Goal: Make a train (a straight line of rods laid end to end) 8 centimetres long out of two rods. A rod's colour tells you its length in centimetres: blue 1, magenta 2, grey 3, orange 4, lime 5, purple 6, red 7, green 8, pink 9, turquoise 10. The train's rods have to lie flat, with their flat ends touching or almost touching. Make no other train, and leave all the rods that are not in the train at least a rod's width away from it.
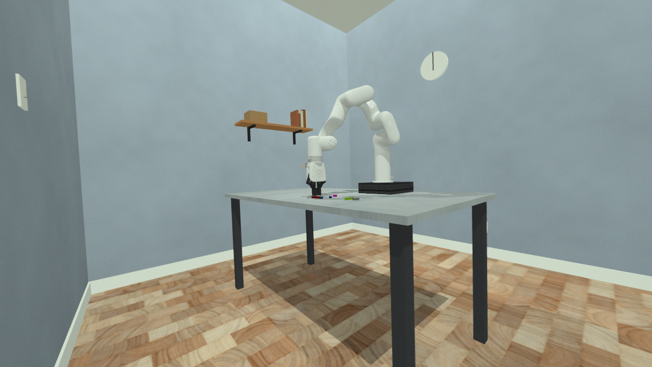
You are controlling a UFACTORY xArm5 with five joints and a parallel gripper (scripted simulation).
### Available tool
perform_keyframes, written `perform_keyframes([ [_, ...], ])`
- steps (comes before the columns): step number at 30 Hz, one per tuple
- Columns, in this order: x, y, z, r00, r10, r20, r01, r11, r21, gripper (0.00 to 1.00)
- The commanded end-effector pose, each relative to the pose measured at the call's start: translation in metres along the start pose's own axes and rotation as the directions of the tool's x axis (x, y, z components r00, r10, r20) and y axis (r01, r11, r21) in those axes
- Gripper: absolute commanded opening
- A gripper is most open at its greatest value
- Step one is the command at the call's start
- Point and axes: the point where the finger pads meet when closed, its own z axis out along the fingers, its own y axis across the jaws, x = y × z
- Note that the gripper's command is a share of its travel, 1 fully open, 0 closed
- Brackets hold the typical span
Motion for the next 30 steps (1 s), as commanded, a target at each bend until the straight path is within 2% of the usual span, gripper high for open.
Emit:
perform_keyframes([
  [1,0.0,-0.001,-0.001,1.0,0.0,-0.001,0.0,1.0,0.004,0.24],
  [17,0.0,-0.001,0.0,1.0,0.0,-0.001,0.0,1.0,0.004,0.24],
  [30,0.0,-0.001,0.009,1.0,0.0,-0.001,0.0,1.0,0.004,0.24],
])
